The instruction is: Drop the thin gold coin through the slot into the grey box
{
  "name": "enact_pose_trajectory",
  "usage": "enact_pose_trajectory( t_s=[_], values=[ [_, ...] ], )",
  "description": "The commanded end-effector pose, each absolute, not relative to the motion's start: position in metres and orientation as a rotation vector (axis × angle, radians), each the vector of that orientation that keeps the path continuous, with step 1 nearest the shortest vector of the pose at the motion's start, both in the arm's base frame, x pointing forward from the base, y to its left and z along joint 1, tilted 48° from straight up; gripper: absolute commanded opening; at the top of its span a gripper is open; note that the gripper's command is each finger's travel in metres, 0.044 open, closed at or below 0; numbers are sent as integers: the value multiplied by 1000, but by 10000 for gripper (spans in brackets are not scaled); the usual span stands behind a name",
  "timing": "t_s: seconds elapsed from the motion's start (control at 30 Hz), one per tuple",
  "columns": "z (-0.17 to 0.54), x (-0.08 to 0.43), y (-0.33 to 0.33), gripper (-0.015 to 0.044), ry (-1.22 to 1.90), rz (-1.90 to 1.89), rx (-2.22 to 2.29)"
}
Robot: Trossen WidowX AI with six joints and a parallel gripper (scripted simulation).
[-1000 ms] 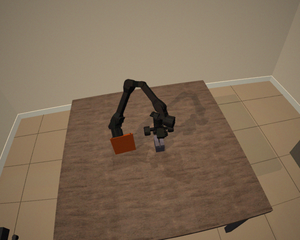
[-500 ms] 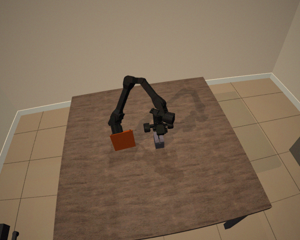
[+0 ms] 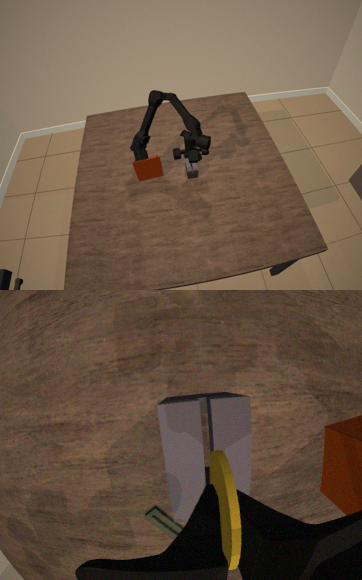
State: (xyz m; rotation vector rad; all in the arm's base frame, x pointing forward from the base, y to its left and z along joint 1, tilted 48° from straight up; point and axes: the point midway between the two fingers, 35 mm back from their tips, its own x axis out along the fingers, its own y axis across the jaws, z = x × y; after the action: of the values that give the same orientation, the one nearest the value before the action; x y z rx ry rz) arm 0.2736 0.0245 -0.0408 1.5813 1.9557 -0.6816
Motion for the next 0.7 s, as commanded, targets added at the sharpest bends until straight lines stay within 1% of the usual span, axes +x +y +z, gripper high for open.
enact_pose_trajectory(
  t_s=[0.0,0.67],
  values=[
    [-42,274,25,0,1955,-682,1582],
    [-48,270,33,0,1955,-689,1586]
  ],
)
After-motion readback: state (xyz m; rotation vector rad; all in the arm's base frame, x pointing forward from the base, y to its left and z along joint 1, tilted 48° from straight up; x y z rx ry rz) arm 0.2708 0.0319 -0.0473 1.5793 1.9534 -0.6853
